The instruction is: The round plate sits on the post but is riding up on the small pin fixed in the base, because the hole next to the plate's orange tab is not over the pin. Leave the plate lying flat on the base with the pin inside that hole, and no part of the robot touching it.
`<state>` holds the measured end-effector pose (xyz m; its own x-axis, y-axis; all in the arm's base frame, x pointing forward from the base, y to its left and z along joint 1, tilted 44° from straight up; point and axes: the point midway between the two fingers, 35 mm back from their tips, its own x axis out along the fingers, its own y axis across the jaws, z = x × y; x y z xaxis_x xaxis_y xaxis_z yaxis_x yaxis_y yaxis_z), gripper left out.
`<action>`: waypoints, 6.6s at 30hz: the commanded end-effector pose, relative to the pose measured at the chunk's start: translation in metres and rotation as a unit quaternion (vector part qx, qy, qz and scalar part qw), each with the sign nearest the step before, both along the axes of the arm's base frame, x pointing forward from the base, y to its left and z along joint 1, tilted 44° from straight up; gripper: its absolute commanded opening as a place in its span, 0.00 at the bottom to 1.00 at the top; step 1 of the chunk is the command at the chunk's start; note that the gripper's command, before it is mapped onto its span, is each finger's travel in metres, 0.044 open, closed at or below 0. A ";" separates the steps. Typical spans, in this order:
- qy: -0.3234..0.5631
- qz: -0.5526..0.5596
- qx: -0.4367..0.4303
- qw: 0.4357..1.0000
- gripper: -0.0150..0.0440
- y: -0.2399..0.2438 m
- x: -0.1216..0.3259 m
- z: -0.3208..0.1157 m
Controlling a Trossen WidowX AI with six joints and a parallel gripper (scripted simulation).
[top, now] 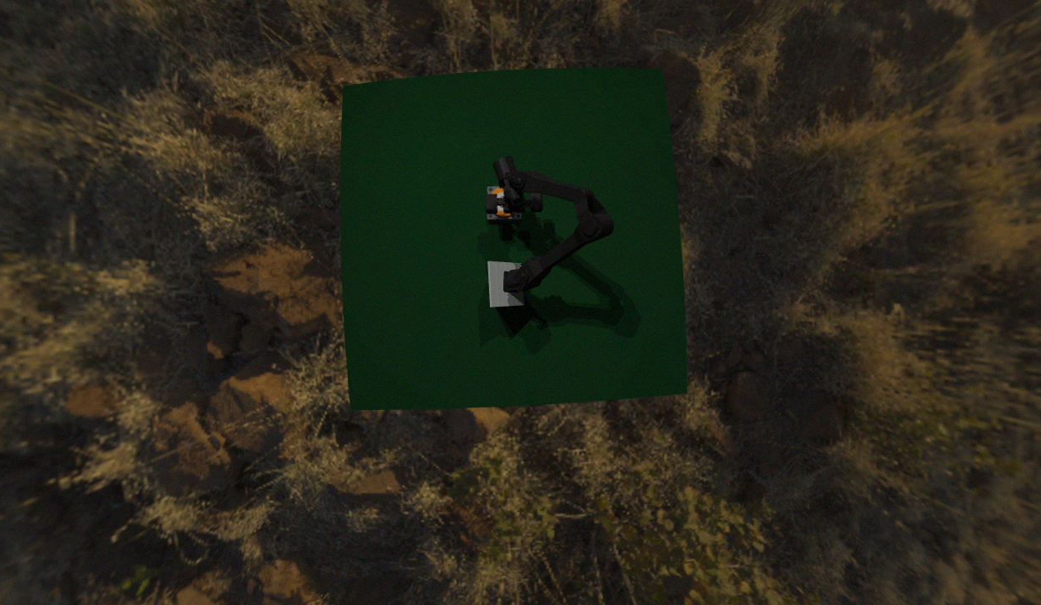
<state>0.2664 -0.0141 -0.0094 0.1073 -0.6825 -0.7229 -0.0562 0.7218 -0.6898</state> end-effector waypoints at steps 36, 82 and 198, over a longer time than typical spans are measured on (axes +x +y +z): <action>0.009 -0.003 0.002 1.000 0.25 0.013 -0.016 -0.017; 0.009 -0.003 0.002 1.000 0.25 0.022 -0.019 -0.025; 0.007 -0.003 0.005 1.000 0.25 0.078 0.021 -0.047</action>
<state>0.2873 0.0562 -0.0622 0.0885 -0.6784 -0.7294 -0.0640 0.7269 -0.6838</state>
